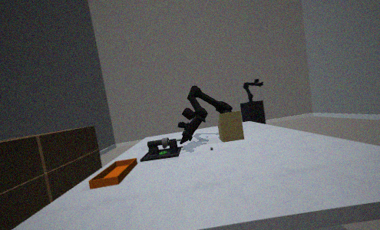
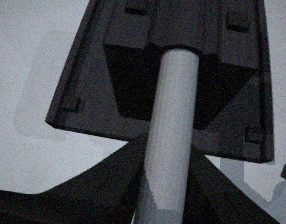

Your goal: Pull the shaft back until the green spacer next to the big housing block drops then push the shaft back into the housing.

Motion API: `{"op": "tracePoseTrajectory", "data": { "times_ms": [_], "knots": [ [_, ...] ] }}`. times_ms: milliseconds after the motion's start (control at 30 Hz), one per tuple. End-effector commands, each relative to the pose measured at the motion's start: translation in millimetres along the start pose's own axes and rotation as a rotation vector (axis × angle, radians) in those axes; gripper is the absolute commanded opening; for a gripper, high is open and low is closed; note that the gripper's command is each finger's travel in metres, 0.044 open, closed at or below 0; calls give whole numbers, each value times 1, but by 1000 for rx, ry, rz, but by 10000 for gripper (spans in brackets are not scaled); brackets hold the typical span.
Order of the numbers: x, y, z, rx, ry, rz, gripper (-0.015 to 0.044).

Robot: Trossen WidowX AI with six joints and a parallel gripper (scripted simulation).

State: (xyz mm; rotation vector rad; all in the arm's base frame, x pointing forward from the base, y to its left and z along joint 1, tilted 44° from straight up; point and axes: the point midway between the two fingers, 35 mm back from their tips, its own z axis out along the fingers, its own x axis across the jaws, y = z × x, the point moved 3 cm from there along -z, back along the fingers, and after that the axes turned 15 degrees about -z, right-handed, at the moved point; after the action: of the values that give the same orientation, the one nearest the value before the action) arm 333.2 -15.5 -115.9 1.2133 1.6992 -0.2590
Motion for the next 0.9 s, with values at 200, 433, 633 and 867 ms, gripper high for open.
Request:
{"op": "tracePoseTrajectory", "data": {
  "times_ms": [200, 433, 633, 867],
  "knots": [
    [-1, 6, 4, -7, -1, 6, 0],
    [-2, 8, 5, -7, -1, 6, 0],
    [-2, 9, 6, -7, -2, 6, 0],
    [-2, 10, 8, -7, -2, 7, 0]
  ]
}}
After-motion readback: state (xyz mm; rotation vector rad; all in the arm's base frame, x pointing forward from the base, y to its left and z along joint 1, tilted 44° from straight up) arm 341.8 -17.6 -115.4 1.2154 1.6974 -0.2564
